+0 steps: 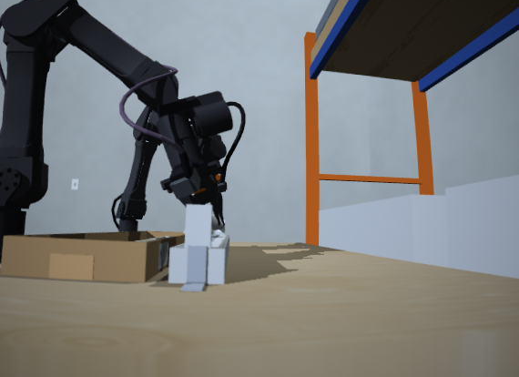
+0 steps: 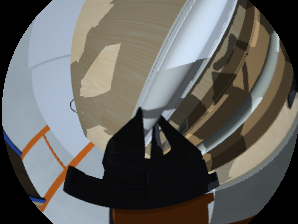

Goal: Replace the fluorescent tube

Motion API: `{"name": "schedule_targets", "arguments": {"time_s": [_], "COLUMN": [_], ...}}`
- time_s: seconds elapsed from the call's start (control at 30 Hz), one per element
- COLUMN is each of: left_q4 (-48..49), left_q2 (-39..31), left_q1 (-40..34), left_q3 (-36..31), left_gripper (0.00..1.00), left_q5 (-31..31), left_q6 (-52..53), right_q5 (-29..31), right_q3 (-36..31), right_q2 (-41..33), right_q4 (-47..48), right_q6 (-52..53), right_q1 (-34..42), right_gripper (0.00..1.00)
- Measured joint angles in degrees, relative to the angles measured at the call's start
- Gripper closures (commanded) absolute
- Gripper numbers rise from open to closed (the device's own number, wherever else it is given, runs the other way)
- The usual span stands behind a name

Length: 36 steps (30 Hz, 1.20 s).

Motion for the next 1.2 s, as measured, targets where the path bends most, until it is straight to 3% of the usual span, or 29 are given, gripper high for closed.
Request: {"name": "schedule_targets", "arguments": {"time_s": [1.2], "left_q4": [22.14], "left_q2": [-6.21], "left_q1": [-5.99], "left_q3": [-16.70], "left_gripper": [0.89], "left_q5": [-15.06], "left_q6": [-0.31], "right_q5": [4.35], "right_q3": [-18.99], "right_q2": [-11.15], "right_q4": [25.46], "right_q6": [0.02], "right_q1": [2.34], "right_gripper": [0.89]}}
